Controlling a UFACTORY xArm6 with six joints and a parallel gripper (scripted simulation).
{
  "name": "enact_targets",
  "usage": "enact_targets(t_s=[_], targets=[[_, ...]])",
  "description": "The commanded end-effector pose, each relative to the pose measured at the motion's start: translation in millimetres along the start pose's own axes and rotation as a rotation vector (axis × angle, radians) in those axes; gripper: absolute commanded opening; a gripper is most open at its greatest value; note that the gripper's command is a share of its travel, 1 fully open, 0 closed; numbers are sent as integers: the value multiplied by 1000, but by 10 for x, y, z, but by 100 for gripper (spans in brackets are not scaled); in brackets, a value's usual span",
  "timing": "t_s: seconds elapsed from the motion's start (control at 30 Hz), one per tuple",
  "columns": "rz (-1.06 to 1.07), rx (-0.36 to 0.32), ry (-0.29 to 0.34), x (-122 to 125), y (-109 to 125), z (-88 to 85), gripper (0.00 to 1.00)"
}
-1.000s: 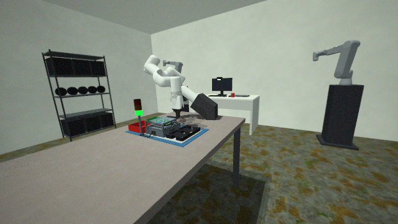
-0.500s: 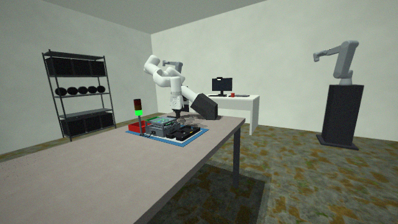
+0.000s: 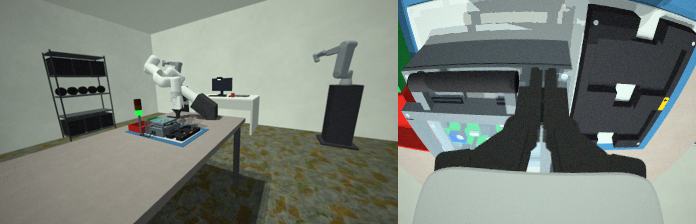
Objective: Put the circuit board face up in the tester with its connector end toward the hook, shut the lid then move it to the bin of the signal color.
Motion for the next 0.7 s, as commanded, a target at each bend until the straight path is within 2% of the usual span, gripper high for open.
enact_targets(t_s=[0.0, 0.67], targets=[[1, -2, 2, 3, 9, -9, 0], [1, -2, 2, 3, 9, 15, 0]])
Point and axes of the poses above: the point where the finger pads meet when closed, its own z axis out along the fingers, its own x axis across the jaws, y = z × x, the point moved 6 cm from there along -z, back along the fingers, and after that the axes turned 2 degrees about z, right-handed, at the moved point
